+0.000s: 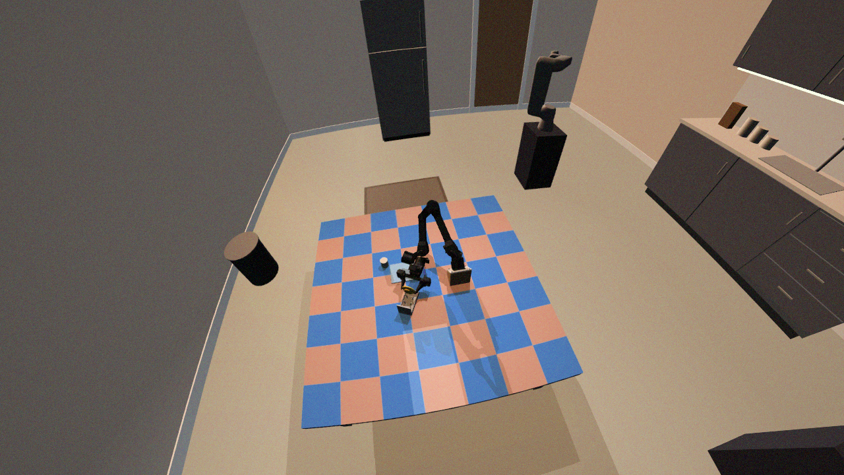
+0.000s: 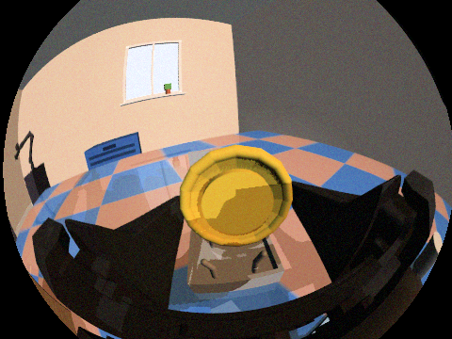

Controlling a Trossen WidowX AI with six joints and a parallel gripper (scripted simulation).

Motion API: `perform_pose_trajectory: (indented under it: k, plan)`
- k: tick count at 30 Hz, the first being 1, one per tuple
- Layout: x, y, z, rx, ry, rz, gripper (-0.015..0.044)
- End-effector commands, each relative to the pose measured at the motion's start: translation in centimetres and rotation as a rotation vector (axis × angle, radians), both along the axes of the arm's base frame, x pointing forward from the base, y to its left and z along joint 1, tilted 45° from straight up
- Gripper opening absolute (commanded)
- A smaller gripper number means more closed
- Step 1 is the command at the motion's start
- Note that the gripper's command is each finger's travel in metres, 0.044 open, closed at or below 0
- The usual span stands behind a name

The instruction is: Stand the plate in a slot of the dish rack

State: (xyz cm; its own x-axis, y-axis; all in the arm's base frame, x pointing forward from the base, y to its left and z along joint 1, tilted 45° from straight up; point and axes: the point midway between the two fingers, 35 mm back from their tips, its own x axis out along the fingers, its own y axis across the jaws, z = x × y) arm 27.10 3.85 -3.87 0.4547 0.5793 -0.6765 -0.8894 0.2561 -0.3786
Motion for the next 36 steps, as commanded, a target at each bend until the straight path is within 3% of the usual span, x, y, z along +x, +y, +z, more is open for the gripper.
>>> perform_pose_trajectory:
  k: [1,27,36]
  plan:
    - [-0.4,0.2,-0.4,0.003,0.01,0.0,0.0]
    - [-0.5,-0.8,-1.5,-0.008,-0.003,-0.007,0.0]
    - [-0.5,-0.8,-1.6,-0.008,-0.002,-0.005,0.0236]
